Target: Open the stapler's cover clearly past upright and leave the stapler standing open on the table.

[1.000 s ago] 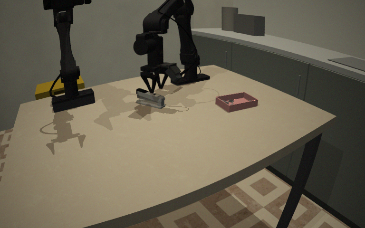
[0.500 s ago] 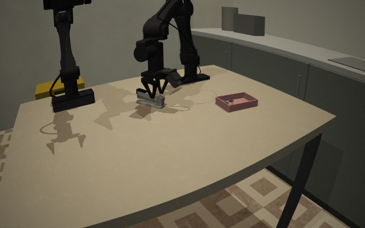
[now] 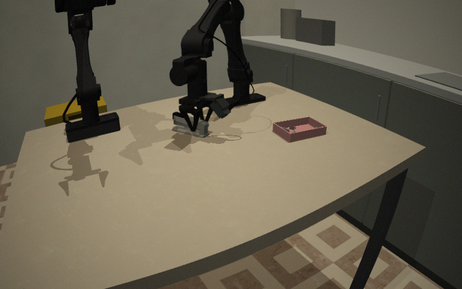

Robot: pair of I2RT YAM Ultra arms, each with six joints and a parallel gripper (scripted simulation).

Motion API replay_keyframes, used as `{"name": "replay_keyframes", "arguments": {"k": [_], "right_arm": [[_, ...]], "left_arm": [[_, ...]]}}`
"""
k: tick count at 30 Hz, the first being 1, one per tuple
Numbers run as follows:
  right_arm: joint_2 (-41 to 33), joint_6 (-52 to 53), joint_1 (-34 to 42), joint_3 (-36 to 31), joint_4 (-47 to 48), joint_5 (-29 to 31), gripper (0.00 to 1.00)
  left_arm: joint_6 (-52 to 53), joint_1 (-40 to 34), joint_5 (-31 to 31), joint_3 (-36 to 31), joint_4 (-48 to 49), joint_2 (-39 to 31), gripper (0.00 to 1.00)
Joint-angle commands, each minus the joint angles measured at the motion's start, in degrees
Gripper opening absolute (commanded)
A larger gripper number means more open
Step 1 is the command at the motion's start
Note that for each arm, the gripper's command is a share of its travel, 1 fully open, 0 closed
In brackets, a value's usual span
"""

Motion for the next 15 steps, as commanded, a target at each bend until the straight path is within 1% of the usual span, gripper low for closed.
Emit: {"name": "replay_keyframes", "arguments": {"k": [1,15], "right_arm": [[-0.27,0.64,-0.17,-0.34,0.23,-0.77,1.00],[-0.27,0.64,-0.17,-0.34,0.23,-0.77,1.00]], "left_arm": [[-0.30,-0.16,0.24,-1.24,1.71,0.61,0.59],[-0.31,-0.16,0.24,-2.87,4.57,1.84,0.59]]}}
